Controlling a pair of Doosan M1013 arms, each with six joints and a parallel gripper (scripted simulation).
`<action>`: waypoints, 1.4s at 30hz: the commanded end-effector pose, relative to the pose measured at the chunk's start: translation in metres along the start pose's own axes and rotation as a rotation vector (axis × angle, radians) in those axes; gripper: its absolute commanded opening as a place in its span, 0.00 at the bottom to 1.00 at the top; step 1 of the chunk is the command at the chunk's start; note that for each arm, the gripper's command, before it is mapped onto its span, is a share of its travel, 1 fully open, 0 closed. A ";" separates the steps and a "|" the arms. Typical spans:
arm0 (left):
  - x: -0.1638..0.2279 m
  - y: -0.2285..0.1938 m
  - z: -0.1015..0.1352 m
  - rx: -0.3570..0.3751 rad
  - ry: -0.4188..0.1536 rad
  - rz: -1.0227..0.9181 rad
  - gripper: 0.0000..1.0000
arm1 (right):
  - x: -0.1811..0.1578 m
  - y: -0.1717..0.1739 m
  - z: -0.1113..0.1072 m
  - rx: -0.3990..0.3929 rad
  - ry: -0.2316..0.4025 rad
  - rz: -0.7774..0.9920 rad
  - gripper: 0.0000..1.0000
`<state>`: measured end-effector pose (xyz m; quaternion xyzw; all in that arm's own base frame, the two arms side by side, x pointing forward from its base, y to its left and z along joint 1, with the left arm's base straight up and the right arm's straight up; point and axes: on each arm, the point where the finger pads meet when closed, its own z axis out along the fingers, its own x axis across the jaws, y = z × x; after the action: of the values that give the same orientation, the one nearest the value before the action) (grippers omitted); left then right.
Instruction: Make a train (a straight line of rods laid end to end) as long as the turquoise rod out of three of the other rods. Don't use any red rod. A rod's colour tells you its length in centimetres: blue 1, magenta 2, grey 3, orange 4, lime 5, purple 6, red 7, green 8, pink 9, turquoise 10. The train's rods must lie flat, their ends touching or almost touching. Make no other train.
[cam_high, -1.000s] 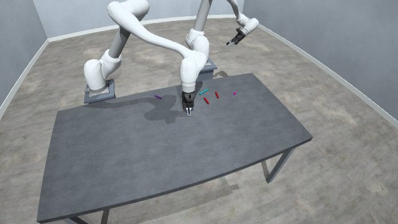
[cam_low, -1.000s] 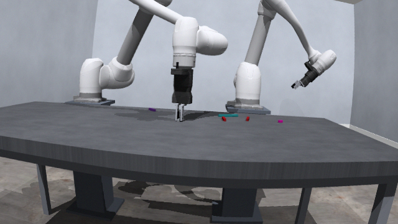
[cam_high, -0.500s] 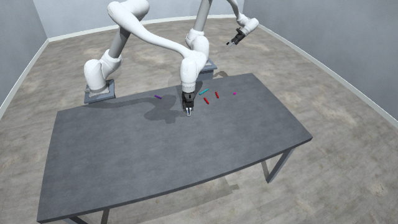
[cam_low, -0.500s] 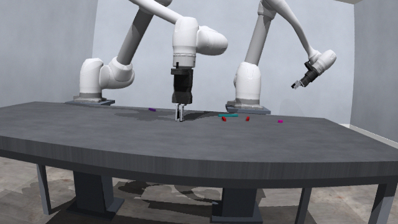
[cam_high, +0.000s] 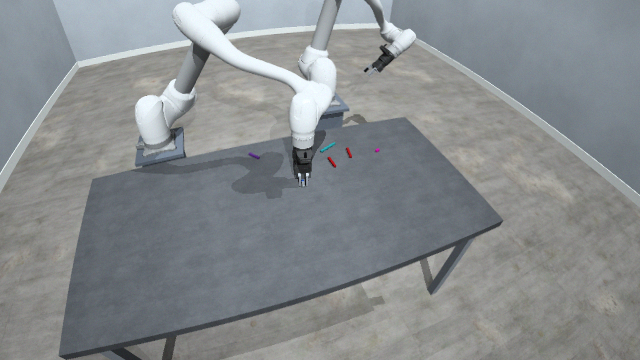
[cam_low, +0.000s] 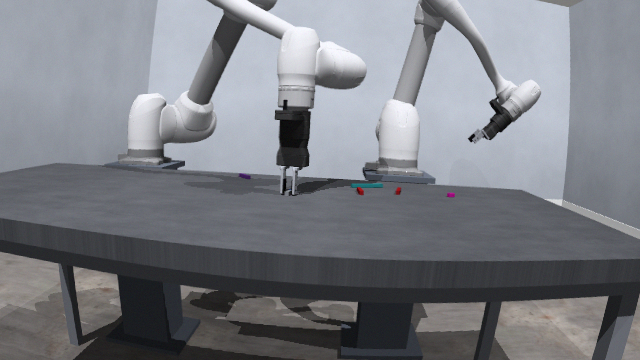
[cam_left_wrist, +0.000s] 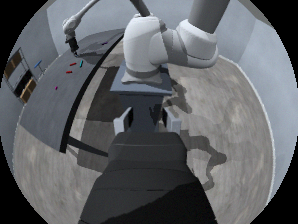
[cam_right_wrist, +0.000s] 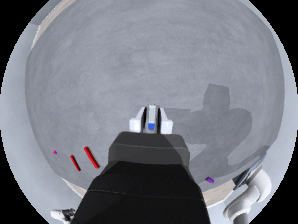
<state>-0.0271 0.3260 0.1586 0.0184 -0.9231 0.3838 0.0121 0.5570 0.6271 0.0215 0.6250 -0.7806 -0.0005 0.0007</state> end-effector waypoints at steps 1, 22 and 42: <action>0.003 -0.002 0.002 -0.003 -0.001 -0.002 1.00 | -0.001 0.002 -0.002 0.005 -0.002 0.001 0.54; 0.003 -0.002 0.002 -0.003 -0.001 -0.002 1.00 | -0.003 0.002 -0.024 0.005 -0.003 0.001 0.54; 0.003 -0.002 0.002 -0.003 -0.001 -0.002 1.00 | -0.002 0.002 -0.095 0.004 -0.001 0.001 0.54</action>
<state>-0.0271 0.3260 0.1586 0.0184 -0.9231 0.3838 0.0121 0.5574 0.6276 0.1104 0.6251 -0.7805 -0.0008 -0.0009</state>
